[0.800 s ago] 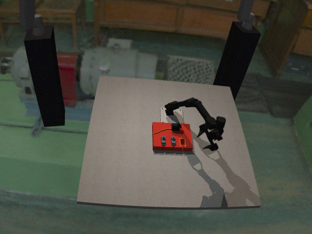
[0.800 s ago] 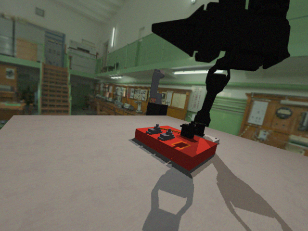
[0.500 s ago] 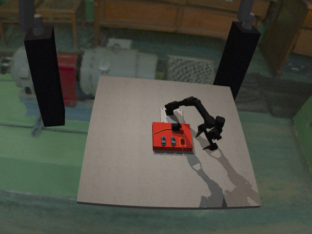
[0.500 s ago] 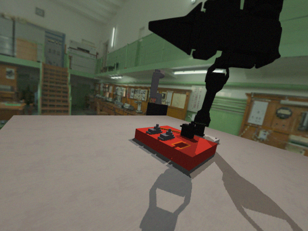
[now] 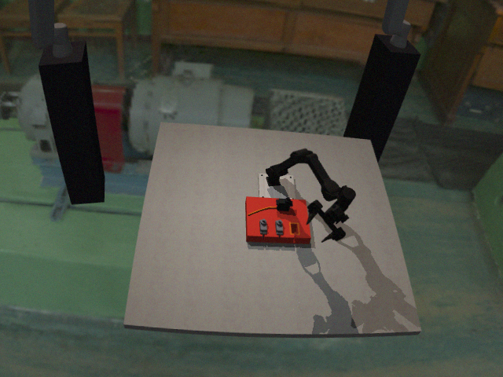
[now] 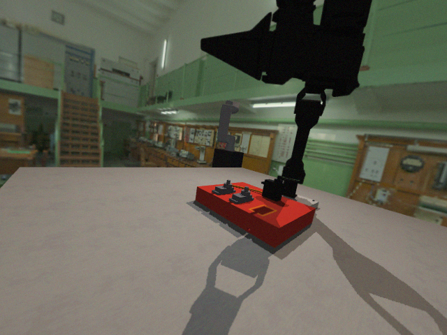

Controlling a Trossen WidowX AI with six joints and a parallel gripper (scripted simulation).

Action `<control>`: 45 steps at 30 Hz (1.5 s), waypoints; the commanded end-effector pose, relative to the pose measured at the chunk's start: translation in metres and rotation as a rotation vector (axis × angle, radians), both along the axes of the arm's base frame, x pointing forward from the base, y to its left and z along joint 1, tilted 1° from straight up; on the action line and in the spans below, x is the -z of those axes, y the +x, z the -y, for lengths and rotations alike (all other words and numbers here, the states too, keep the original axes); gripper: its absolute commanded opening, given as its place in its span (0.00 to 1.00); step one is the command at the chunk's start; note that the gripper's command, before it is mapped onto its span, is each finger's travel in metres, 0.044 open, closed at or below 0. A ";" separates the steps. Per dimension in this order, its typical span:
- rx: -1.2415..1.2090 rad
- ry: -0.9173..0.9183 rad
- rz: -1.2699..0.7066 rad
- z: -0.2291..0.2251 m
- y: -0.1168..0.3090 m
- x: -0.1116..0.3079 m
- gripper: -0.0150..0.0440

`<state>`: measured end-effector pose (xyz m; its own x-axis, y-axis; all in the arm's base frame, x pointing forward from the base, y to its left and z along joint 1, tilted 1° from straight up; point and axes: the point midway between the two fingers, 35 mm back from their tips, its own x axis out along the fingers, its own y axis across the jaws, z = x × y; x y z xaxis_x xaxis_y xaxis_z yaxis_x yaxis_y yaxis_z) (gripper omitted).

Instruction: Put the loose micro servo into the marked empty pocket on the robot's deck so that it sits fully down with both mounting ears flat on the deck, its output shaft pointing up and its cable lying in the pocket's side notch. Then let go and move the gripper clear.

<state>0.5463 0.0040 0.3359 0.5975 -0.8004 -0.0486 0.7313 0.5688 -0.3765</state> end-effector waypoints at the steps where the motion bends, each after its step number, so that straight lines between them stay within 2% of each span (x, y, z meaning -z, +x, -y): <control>1: -0.027 0.040 0.002 0.007 -0.002 0.006 1.00; 23: -0.111 0.416 -0.001 0.037 -0.043 0.049 1.00; 45: 0.036 0.912 -0.029 0.046 -0.126 0.108 1.00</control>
<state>0.4313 -0.0417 0.2356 0.5860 -0.4842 -0.6497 0.7315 0.6610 0.1672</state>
